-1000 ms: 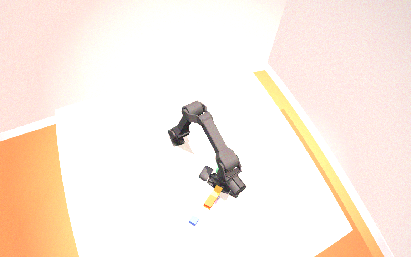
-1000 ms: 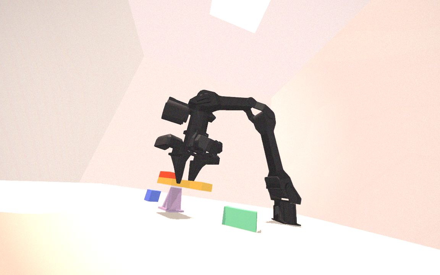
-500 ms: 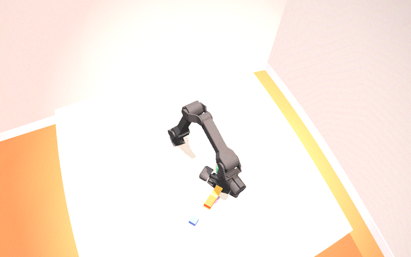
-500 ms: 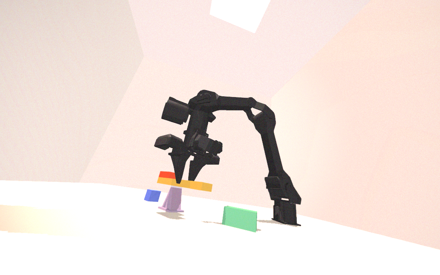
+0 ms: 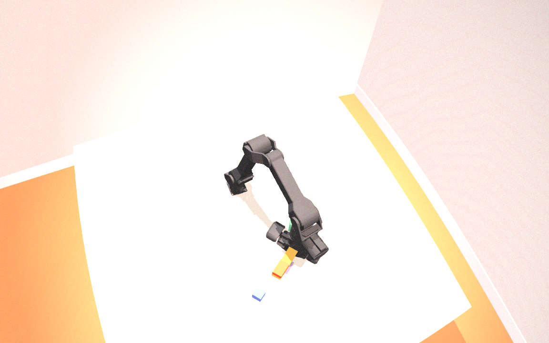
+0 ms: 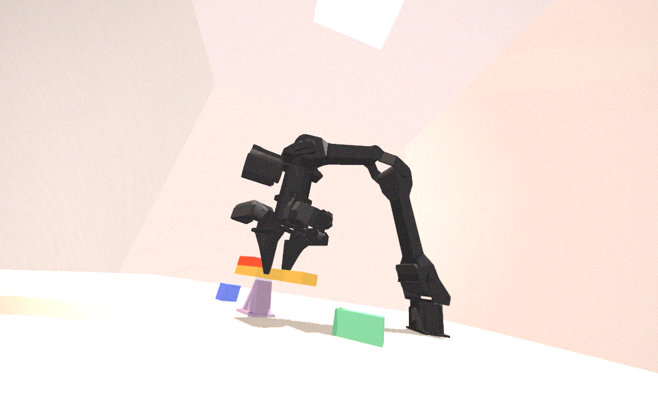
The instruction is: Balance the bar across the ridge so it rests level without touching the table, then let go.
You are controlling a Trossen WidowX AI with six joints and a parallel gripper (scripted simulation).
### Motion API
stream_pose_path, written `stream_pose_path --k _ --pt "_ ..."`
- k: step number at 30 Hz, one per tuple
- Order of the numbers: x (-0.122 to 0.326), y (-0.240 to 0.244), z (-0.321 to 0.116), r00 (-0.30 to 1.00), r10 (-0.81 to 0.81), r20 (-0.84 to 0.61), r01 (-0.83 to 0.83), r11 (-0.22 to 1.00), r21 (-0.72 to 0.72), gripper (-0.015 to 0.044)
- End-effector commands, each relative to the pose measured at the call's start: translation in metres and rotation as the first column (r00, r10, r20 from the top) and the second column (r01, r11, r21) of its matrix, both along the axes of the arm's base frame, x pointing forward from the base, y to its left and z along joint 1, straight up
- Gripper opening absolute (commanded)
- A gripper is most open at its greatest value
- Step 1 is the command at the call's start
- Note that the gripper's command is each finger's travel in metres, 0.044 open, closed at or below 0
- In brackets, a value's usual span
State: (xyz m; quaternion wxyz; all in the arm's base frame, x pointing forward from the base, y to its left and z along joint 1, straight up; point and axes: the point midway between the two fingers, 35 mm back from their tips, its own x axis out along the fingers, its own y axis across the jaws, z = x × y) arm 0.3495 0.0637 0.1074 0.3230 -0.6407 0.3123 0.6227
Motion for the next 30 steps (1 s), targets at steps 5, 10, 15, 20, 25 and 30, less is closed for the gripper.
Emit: stream_pose_path --k 5,10,15,20,25,30 --pt "0.0 0.0 0.0001 1.0 0.0 0.0 0.0 1.0 0.0 0.017" --pt "0.0 0.0 0.0001 1.0 0.0 0.0 0.0 1.0 0.0 0.0171" --pt "0.0 0.0 0.0001 1.0 0.0 0.0 0.0 1.0 0.0 0.0172" --pt "0.0 0.0 0.0001 1.0 0.0 0.0 0.0 1.0 0.0 0.0173" --pt "0.0 0.0 0.0001 1.0 0.0 0.0 0.0 1.0 0.0 0.0185" --pt "0.0 0.0 0.0001 1.0 0.0 0.0 0.0 1.0 0.0 0.0185"
